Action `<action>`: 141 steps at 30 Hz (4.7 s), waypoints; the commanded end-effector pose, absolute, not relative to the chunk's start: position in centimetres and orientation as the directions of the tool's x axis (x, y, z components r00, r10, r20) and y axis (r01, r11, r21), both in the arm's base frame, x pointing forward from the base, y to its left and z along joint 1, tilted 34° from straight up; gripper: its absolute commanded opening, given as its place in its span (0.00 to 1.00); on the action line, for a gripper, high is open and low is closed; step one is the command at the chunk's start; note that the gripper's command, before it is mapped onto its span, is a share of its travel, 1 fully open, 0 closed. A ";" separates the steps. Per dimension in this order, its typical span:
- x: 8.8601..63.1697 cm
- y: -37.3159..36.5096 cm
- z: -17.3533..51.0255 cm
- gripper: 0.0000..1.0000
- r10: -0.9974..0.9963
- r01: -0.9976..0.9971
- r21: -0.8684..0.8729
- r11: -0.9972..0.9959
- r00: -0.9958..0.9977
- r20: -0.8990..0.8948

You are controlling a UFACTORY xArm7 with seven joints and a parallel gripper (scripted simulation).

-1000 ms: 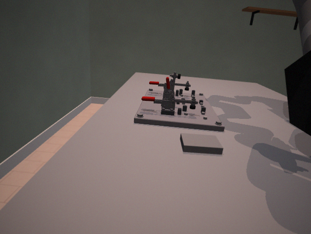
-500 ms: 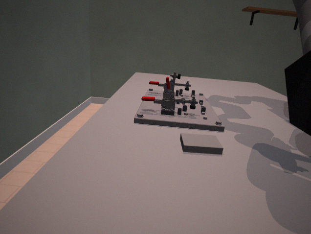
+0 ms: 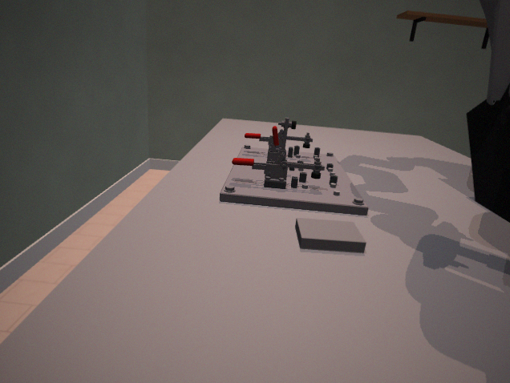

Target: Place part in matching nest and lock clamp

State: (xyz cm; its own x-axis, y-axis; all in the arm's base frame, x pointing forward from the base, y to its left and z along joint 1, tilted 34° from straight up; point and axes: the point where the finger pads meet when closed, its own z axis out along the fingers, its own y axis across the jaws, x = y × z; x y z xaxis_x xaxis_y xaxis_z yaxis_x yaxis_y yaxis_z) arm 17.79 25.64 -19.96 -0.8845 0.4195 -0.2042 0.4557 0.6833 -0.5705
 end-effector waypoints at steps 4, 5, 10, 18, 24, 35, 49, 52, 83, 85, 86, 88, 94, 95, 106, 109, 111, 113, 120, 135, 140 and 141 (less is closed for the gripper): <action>19.9 24.6 -19.0 1.00 0.548 0.649 -0.496 0.577 -0.758 -0.353; 20.1 24.5 -18.9 1.00 0.561 0.667 -0.486 0.564 -0.742 -0.368; 21.6 23.7 -18.2 1.00 0.634 0.776 -0.415 0.475 -0.629 -0.450; 23.3 22.7 -17.1 1.00 0.707 0.885 -0.306 0.351 -0.465 -0.533; 25.2 21.8 -15.8 1.00 0.763 0.966 -0.167 0.199 -0.260 -0.592; 27.5 20.7 -14.0 1.00 0.790 1.000 0.029 -0.010 0.026 -0.612; 31.1 19.1 -10.5 1.00 0.714 0.870 0.333 -0.363 0.489 -0.501; 31.3 19.0 -10.2 1.00 0.703 0.854 0.351 -0.385 0.517 -0.488; 36.3 16.3 -3.2 1.00 0.168 0.119 0.554 -0.824 0.985 0.038; 36.4 16.3 -3.2 1.00 0.167 0.117 0.554 -0.824 0.985 0.040; 36.4 16.3 -3.2 1.00 0.167 0.117 0.554 -0.824 0.985 0.040; 36.4 16.3 -3.2 1.00 0.167 0.117 0.554 -0.824 0.985 0.040; 36.4 16.3 -3.2 1.00 0.167 0.117 0.554 -0.824 0.985 0.040; 36.4 16.3 -3.2 1.00 0.167 0.117 0.554 -0.824 0.985 0.040; 36.4 16.3 -3.2 1.00 0.167 0.117 0.554 -0.824 0.985 0.040; 36.4 16.3 -3.2 0.00 0.167 0.117 0.554 -0.824 0.985 0.040; 36.4 16.3 -3.2 0.00 0.167 0.117 0.554 -0.824 0.985 0.040; 36.4 16.3 -3.2 0.00 0.167 0.117 0.554 -0.824 0.985 0.040; 36.4 16.3 -3.2 0.00 0.167 0.117 0.554 -0.824 0.985 0.040; 36.4 16.3 -3.2 0.00 0.167 0.117 0.554 -0.824 0.985 0.040; 36.4 16.3 -3.2 0.00 0.167 0.117 0.554 -0.824 0.985 0.040; 36.4 16.3 -3.2 0.00 0.167 0.117 0.554 -0.824 0.985 0.040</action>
